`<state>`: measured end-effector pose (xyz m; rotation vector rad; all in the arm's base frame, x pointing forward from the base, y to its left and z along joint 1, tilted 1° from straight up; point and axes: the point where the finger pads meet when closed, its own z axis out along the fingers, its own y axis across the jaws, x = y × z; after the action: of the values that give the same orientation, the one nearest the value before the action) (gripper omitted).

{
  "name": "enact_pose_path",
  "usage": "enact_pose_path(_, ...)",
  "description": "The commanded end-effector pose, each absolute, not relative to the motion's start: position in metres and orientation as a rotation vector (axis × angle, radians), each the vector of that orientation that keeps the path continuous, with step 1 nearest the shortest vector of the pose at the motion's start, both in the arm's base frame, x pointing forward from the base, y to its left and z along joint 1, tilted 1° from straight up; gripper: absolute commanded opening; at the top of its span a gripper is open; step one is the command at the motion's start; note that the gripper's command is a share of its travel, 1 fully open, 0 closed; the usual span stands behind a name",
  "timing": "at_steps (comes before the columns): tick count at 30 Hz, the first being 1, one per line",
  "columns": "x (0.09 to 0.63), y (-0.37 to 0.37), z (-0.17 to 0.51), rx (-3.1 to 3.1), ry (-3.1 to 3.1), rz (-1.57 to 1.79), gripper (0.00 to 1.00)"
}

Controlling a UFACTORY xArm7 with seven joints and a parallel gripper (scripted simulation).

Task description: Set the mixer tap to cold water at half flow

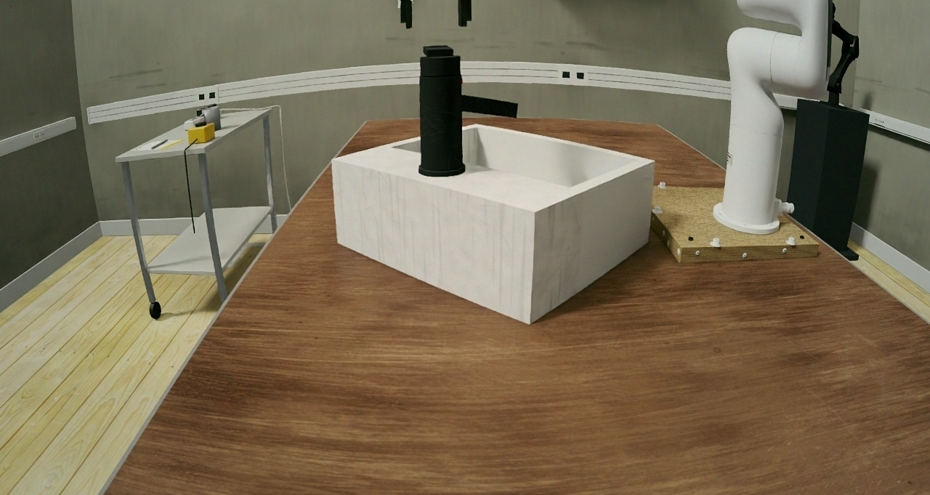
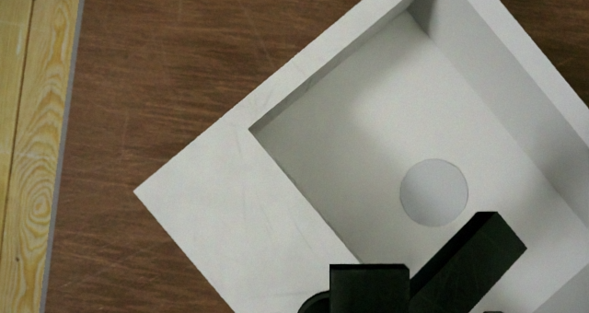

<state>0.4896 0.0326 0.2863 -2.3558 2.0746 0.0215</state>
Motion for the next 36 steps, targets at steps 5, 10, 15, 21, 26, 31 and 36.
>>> enact_pose_path(5, 0.490, 0.032, 0.300, -2.354, 2.073, 0.019, 0.69)
enact_pose_path(10, 0.490, 0.032, 0.306, -2.354, 2.073, 0.019, 0.69)
enact_pose_path(15, 0.490, 0.032, 0.307, -2.354, 2.073, 0.019, 0.69)
enact_pose_path(21, 0.490, 0.032, 0.307, -2.354, 2.073, 0.019, 0.00)
enact_pose_path(26, 0.490, 0.032, 0.307, -2.354, 2.073, 0.019, 0.00)
enact_pose_path(31, 0.490, 0.032, 0.307, -2.354, 2.073, 0.019, 0.00)
enact_pose_path(36, 0.490, 0.032, 0.307, -2.354, 2.073, 0.019, 0.00)
